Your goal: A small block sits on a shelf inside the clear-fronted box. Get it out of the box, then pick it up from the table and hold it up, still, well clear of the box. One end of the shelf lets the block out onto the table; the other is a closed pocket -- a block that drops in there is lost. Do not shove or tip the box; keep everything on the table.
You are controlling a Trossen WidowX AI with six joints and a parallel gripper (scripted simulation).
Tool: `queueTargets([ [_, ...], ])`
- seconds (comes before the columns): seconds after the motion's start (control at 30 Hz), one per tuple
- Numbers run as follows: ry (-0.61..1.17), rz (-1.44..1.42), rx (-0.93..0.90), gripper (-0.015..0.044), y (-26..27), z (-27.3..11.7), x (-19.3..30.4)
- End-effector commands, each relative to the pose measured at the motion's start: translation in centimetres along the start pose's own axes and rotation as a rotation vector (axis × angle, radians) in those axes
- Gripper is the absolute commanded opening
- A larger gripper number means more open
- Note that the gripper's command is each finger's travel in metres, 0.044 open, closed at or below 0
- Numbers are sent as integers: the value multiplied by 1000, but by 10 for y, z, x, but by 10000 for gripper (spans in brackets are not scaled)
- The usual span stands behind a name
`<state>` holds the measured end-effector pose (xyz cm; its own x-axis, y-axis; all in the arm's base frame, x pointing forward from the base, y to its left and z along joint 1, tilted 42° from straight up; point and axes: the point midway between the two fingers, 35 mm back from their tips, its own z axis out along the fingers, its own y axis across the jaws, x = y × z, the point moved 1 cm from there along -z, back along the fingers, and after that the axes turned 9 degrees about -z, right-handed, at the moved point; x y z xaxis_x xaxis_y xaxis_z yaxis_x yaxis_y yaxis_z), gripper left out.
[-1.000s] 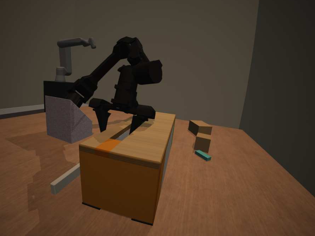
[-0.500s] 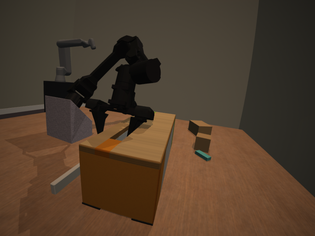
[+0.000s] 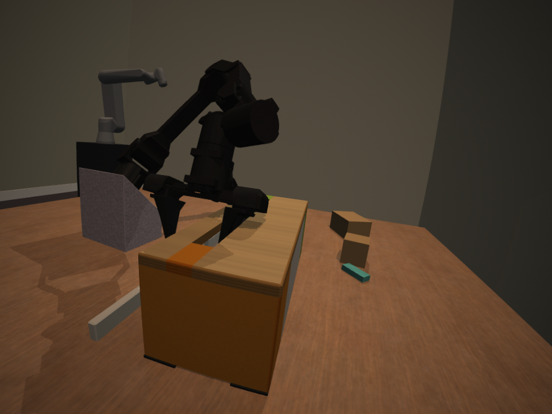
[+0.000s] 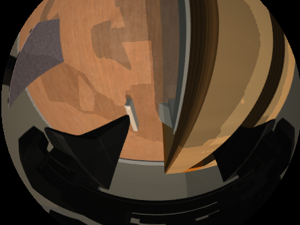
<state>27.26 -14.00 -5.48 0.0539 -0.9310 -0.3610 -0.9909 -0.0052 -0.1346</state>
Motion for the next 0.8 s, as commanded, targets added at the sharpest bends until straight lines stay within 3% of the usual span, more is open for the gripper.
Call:
queueTargets([
  [0.0,10,-11,10,400,-5,1,7],
  [0.77,12,-12,10,400,-2,8,28],
])
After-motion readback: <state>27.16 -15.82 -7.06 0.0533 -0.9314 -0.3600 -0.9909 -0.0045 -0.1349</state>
